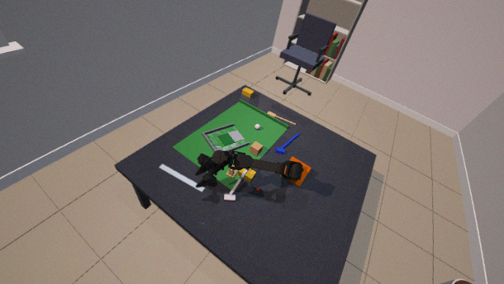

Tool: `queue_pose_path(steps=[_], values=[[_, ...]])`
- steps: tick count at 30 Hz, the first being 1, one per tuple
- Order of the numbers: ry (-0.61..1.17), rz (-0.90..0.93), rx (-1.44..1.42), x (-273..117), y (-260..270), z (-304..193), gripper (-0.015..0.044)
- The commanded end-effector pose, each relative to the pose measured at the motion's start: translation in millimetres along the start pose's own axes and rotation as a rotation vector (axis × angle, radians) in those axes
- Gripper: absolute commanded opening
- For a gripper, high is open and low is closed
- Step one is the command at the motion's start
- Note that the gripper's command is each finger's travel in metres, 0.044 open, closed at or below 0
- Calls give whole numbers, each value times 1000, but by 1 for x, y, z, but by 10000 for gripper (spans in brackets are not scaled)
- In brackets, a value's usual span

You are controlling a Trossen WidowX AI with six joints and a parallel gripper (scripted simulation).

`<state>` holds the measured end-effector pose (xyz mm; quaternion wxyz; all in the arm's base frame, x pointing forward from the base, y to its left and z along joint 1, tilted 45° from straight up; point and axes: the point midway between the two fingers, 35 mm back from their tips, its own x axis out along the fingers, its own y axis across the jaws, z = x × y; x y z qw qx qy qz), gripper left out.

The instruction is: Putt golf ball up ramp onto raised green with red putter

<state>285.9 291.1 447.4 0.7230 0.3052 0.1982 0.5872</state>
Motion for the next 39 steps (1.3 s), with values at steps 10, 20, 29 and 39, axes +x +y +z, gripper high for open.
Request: queue_pose_path(steps=[10, 20, 29, 39], values=[[489, -191, -578, -44, -73, -102, 440], [764, -77, -806, -82, -83, -150, 440], [929, 85, -931, -113, -77, -182, 440], [930, 85, -931, -114, -77, -182, 440]])
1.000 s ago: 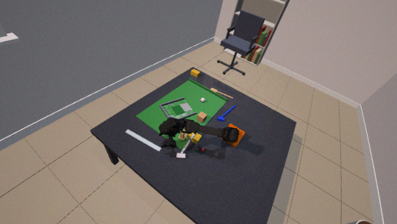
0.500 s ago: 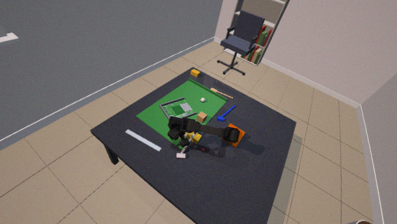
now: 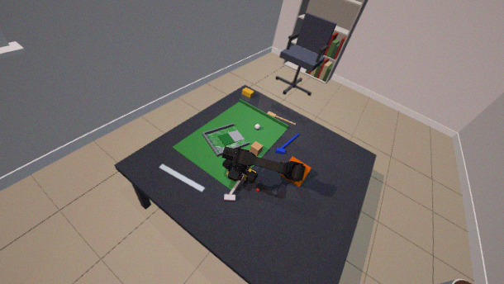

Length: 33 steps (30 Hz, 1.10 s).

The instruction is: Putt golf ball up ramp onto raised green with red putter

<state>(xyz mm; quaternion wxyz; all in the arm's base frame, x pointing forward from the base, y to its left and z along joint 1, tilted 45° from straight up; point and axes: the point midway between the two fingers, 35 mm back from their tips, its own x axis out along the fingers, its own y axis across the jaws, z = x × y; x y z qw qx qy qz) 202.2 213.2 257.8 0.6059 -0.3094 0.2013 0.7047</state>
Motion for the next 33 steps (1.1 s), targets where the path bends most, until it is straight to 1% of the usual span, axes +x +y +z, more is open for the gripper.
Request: queue_pose_path(steps=[1, 9, 14, 19, 33], values=[[14, 20, -16, 1, 5, -5, 440], [12, 20, -16, 23, 6, -7, 440], [12, 20, -16, 27, 6, -7, 440], [11, 20, -16, 46, 6, -8, 440], [10, 19, -16, 59, 6, -8, 440]])
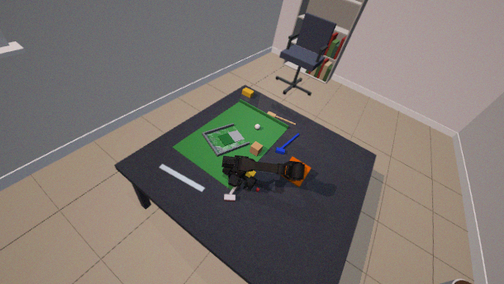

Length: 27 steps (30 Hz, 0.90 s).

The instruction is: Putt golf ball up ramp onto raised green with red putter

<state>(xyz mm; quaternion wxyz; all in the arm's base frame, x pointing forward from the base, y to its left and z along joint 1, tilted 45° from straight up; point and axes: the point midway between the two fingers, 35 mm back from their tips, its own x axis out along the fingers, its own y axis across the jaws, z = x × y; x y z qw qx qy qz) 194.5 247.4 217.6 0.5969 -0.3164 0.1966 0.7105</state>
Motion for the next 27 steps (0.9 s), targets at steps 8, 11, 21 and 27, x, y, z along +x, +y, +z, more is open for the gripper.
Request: queue_pose_path(steps=[8, 11, 21, 27], values=[[5, 5, 7, 17, 2, -3, 440], [5, 5, 7, 17, 2, -3, 440], [-1, 3, 0, 14, 1, 0, 177], [-1, 3, 0, 14, 1, 0, 40]])
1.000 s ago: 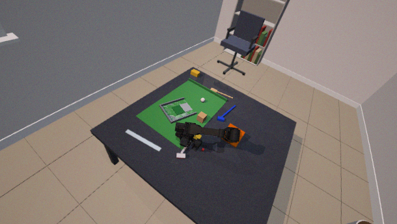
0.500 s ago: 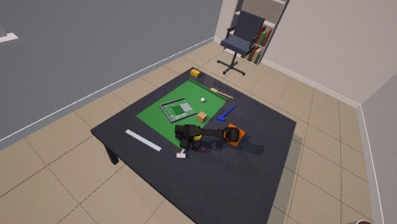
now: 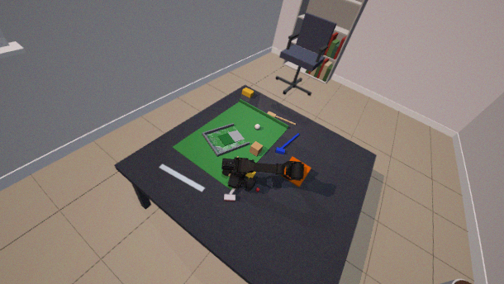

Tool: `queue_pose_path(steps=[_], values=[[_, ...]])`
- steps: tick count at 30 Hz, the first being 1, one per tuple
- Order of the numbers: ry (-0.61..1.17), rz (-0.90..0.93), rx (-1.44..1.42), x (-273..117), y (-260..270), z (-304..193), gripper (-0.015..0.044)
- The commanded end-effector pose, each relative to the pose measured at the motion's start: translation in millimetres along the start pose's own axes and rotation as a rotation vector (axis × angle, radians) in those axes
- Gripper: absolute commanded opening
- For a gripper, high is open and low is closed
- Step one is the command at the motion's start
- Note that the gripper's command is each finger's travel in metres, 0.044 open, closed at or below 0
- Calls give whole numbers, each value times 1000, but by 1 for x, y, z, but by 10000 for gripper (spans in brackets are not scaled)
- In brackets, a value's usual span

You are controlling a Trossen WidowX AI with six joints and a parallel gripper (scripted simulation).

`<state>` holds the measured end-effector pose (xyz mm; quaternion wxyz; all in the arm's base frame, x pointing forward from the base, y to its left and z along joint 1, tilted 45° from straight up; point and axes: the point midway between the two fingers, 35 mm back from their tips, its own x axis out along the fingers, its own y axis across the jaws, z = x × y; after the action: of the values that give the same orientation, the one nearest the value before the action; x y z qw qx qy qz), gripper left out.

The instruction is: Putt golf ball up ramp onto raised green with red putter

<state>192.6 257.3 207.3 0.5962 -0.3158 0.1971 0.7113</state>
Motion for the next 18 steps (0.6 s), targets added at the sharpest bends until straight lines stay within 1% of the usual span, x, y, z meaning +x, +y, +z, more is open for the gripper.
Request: queue_pose_path(steps=[1, 6, 8, 18], values=[[0, 0, 0, 0, 0, 0, 33], [0, 0, 0, -1, 0, 0, 0], [2, 0, -1, -5, -1, 0, 0], [13, 3, -2, -54, -5, -1, 0]])
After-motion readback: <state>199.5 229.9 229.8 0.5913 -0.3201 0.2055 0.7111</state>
